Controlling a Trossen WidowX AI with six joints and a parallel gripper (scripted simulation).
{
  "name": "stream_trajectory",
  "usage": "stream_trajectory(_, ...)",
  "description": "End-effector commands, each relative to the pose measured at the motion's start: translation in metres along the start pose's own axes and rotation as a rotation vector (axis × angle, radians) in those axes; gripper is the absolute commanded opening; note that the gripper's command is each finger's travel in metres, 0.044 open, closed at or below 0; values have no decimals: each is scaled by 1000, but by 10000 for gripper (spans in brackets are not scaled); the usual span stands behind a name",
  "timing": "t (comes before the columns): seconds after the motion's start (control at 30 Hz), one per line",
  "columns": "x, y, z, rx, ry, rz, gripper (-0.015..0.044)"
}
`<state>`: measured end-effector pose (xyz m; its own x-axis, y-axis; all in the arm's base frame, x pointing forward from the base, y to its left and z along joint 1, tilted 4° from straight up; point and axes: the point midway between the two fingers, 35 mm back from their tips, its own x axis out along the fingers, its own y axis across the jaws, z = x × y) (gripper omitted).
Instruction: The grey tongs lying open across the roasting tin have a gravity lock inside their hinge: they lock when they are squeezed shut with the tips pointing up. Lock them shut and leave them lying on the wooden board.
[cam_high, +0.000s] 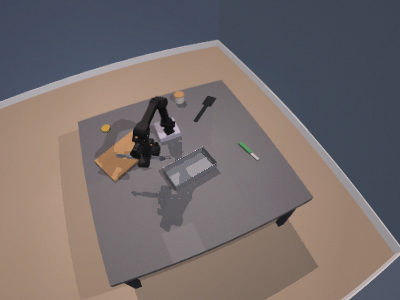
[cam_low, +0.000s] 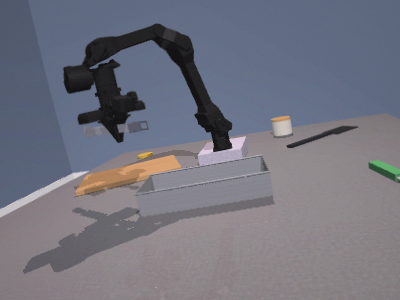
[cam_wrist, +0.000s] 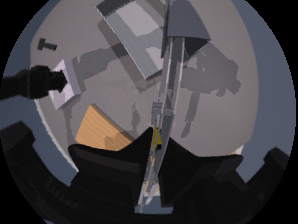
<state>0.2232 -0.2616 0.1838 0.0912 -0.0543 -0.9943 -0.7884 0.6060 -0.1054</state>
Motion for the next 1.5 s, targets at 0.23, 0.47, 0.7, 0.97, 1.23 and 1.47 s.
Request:
stream_trajectory(0.23,-1,7,-26,-115,0,-3,-150)
stream_trajectory(0.47,0,10,-36,98,2,-3,-150)
stream_trajectory(0.7,0,14,-49,382,5,-4,-150)
stream_trajectory(0.97,0,19,-63,707,7,-4,-150)
stream_trajectory(1.23,0,25,-78,1032,9,-5,-150)
stream_trajectory(1.47,0,31,-90,1317,9,-5,-150)
